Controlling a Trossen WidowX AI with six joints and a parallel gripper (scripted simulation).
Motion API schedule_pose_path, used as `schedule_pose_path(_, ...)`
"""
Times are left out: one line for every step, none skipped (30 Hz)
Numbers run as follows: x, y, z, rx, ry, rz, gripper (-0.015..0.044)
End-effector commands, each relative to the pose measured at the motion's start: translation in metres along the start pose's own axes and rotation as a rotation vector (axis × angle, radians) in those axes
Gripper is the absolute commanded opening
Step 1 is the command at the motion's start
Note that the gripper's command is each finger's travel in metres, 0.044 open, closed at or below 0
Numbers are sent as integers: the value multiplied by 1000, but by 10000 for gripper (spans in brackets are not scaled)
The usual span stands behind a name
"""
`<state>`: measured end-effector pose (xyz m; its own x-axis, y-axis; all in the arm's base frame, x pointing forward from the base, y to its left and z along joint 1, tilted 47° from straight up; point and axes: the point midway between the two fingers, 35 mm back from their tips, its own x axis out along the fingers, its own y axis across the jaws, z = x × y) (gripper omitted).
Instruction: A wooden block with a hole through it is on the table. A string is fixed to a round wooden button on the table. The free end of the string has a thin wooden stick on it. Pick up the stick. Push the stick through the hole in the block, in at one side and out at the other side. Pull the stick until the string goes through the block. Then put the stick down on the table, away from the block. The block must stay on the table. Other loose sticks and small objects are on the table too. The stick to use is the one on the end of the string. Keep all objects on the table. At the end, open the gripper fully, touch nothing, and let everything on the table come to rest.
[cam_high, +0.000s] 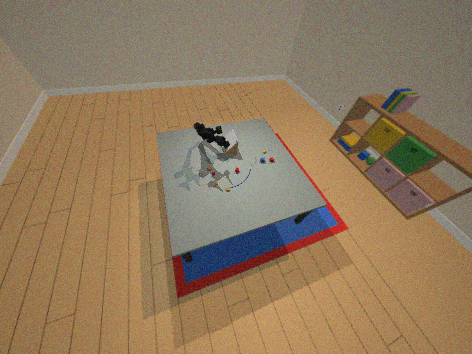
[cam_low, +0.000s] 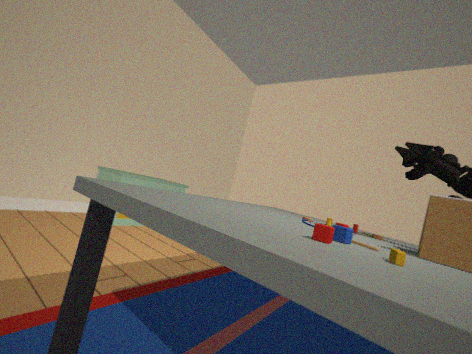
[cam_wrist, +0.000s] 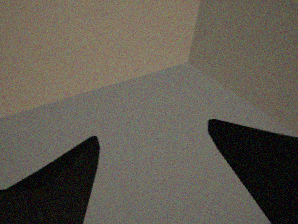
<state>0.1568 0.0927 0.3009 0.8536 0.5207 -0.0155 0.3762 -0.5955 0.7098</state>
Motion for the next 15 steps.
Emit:
schedule_pose_path(0, 0, 0, 0, 0, 0, 426)
schedule_pose_path(0, 0, 0, 0, 0, 0, 440)
schedule_pose_path(1, 0, 1, -13, -8, -3, 440)
schedule_pose_path(5, -1, 4, -52, -32, -14, 440)
schedule_pose_path(11, -2, 10, -117, -71, -34, 440)
schedule_pose_path(19, -3, 17, -196, -116, -62, 440)
schedule_pose_path(26, -5, 24, -276, -159, -94, 440)
schedule_pose_path(33, -6, 31, -356, -200, -129, 440)
schedule_pose_path(39, -8, 39, -436, -238, -169, 440)
schedule_pose_path(46, -11, 47, -516, -274, -212, 440)
schedule_pose_path(52, -13, 55, -596, -307, -259, 440)
schedule_pose_path(57, -15, 63, -676, -336, -309, 440)
schedule_pose_path(62, -18, 72, -761, -365, -365, 440)
schedule_pose_path(67, -21, 81, -847, -390, -426, 440)
schedule_pose_path(71, -24, 89, -933, -410, -490, 440)
